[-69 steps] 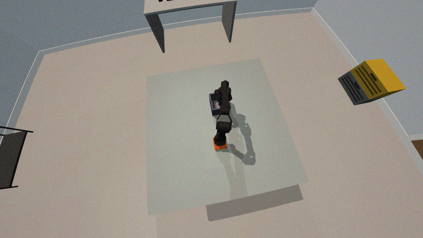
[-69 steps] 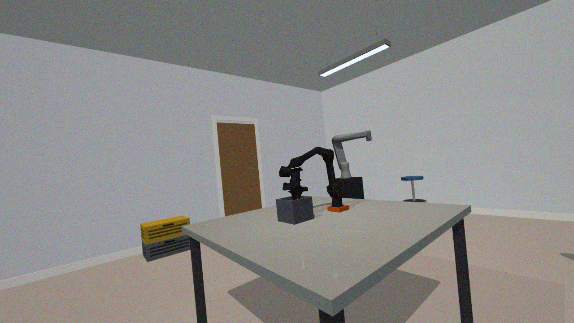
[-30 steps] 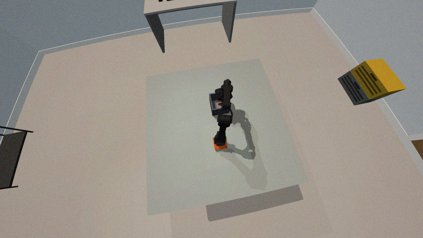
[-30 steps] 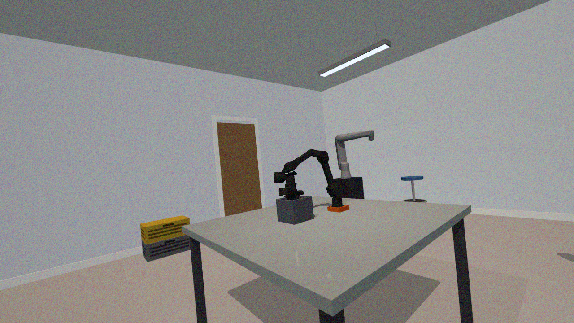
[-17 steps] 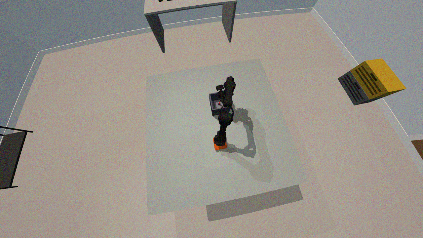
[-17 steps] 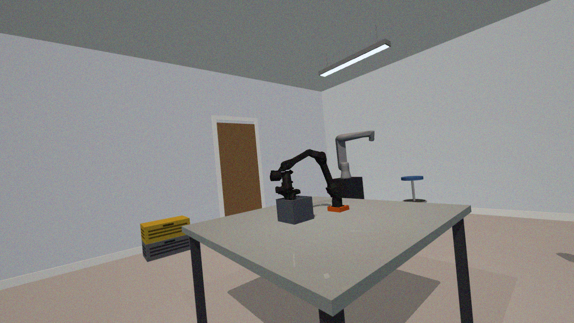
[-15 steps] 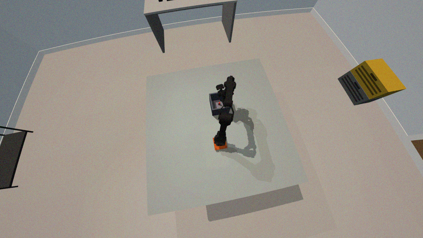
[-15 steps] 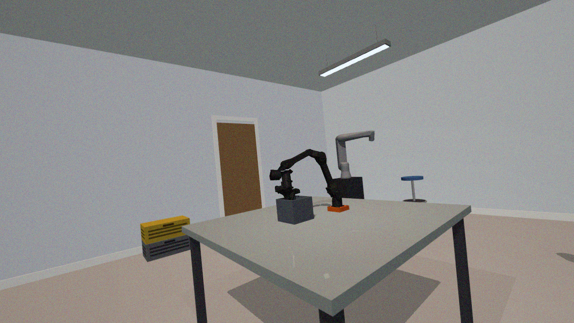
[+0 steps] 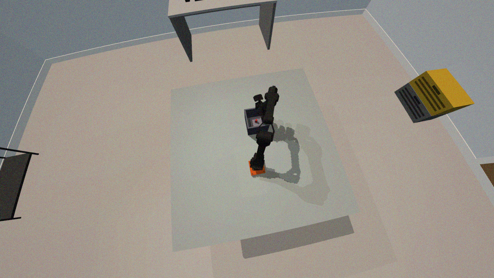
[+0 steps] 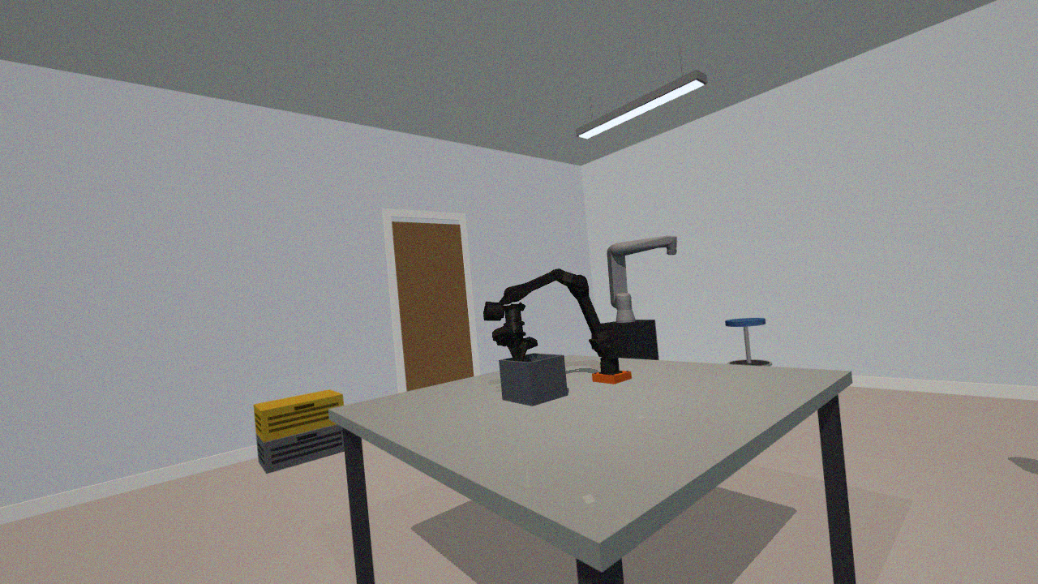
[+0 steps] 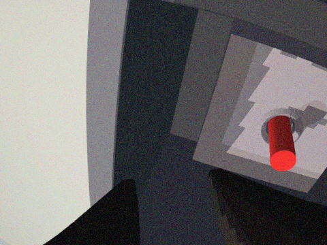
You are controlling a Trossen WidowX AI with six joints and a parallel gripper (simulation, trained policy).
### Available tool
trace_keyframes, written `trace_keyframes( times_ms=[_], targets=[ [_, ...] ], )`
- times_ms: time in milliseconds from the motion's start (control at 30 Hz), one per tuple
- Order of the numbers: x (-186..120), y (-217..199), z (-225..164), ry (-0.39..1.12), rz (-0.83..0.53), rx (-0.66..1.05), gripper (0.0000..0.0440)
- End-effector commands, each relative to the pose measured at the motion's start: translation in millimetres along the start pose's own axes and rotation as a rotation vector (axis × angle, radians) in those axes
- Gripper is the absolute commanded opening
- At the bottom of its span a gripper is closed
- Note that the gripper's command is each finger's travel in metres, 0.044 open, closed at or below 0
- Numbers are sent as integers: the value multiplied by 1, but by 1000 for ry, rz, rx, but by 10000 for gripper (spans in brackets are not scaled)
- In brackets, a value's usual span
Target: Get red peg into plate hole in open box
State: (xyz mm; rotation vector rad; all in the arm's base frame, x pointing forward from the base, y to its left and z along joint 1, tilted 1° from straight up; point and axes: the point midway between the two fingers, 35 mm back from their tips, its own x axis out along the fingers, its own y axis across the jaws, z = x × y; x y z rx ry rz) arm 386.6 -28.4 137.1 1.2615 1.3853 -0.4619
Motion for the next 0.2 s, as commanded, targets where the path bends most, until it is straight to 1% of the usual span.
trace_keyframes(
  times_ms=[0, 167],
  targets=[
    [0, 4, 4, 25, 24, -12, 128],
    [1, 8, 8, 45, 47, -31, 128]
  ],
)
